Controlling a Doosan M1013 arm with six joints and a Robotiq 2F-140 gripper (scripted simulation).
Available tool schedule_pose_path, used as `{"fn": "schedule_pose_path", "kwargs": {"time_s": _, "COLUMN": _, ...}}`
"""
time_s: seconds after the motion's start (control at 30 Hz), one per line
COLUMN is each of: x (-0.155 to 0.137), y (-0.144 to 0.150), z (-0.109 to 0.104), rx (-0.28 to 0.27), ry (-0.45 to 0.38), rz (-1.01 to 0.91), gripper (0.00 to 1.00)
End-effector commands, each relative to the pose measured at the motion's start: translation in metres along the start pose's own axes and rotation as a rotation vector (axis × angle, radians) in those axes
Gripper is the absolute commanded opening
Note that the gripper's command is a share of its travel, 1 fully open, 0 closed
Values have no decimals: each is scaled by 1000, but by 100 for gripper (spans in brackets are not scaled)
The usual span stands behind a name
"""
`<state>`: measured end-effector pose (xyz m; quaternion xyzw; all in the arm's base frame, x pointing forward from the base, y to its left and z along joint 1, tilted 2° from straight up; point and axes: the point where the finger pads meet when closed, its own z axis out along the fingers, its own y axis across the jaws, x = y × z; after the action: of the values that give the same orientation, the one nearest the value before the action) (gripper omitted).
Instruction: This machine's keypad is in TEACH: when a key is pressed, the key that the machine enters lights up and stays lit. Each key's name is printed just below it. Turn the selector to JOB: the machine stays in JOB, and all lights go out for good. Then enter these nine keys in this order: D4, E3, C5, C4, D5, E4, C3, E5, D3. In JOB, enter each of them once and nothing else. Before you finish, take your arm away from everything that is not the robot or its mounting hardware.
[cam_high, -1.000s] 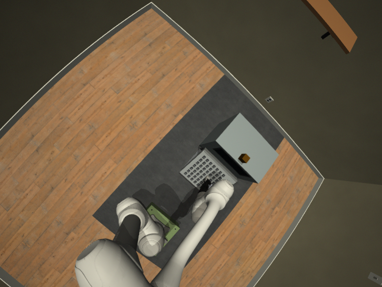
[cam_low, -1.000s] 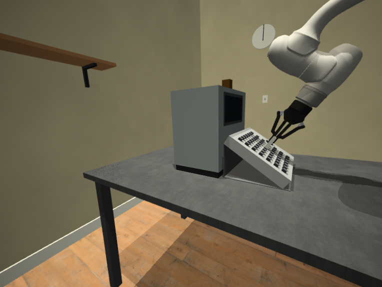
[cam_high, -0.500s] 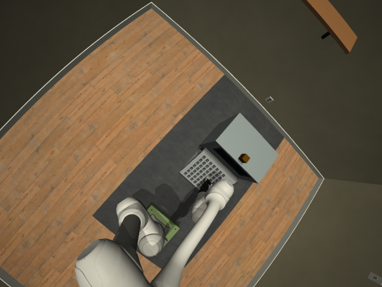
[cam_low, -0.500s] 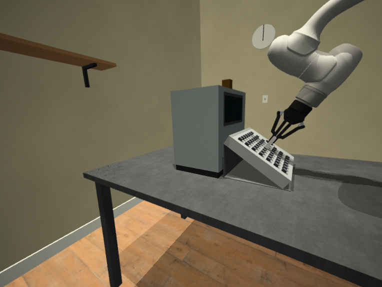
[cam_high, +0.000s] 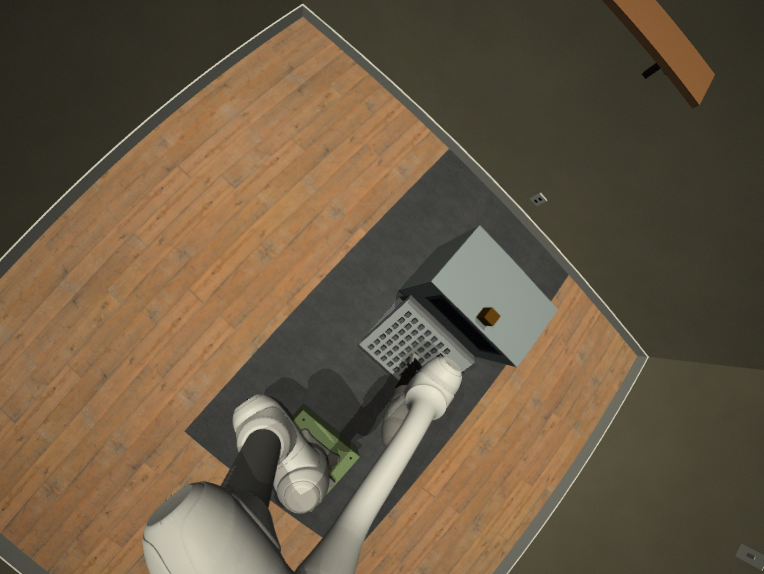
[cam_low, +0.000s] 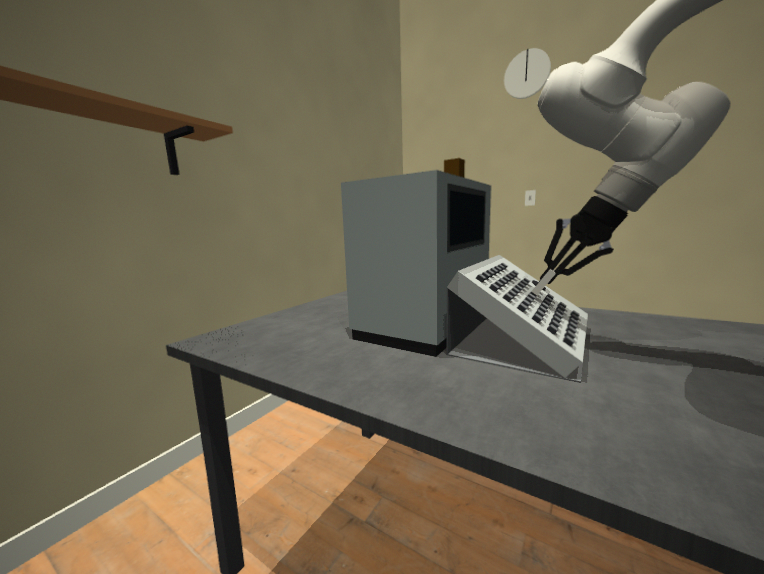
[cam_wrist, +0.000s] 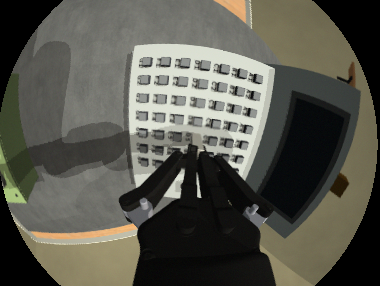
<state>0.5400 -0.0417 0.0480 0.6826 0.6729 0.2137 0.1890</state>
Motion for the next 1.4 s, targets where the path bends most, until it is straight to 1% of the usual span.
{"fn": "schedule_pose_path", "kwargs": {"time_s": 0.0, "x": 0, "y": 0, "z": -6, "rx": 0, "ry": 0, "rz": 0, "gripper": 0}}
{"fn": "schedule_pose_path", "kwargs": {"time_s": 0.33, "x": 0, "y": 0, "z": -24, "rx": 0, "ry": 0, "rz": 0, "gripper": 0}}
{"fn": "schedule_pose_path", "kwargs": {"time_s": 0.77, "x": 2, "y": 1, "z": -29, "rx": 0, "ry": 0, "rz": 0, "gripper": 0}}
{"fn": "schedule_pose_path", "kwargs": {"time_s": 0.83, "x": 9, "y": 5, "z": -29, "rx": 0, "ry": 0, "rz": 0, "gripper": 0}}
{"fn": "schedule_pose_path", "kwargs": {"time_s": 0.9, "x": 24, "y": 12, "z": -29, "rx": 0, "ry": 0, "rz": 0, "gripper": 0}}
{"fn": "schedule_pose_path", "kwargs": {"time_s": 0.97, "x": 24, "y": 12, "z": -29, "rx": 0, "ry": 0, "rz": 0, "gripper": 0}}
{"fn": "schedule_pose_path", "kwargs": {"time_s": 1.1, "x": 54, "y": 27, "z": -29, "rx": 0, "ry": 0, "rz": 0, "gripper": 0}}
{"fn": "schedule_pose_path", "kwargs": {"time_s": 1.17, "x": 64, "y": 32, "z": -29, "rx": 0, "ry": 0, "rz": 0, "gripper": 0}}
{"fn": "schedule_pose_path", "kwargs": {"time_s": 1.37, "x": 68, "y": 34, "z": -28, "rx": 0, "ry": 0, "rz": 0, "gripper": 0}}
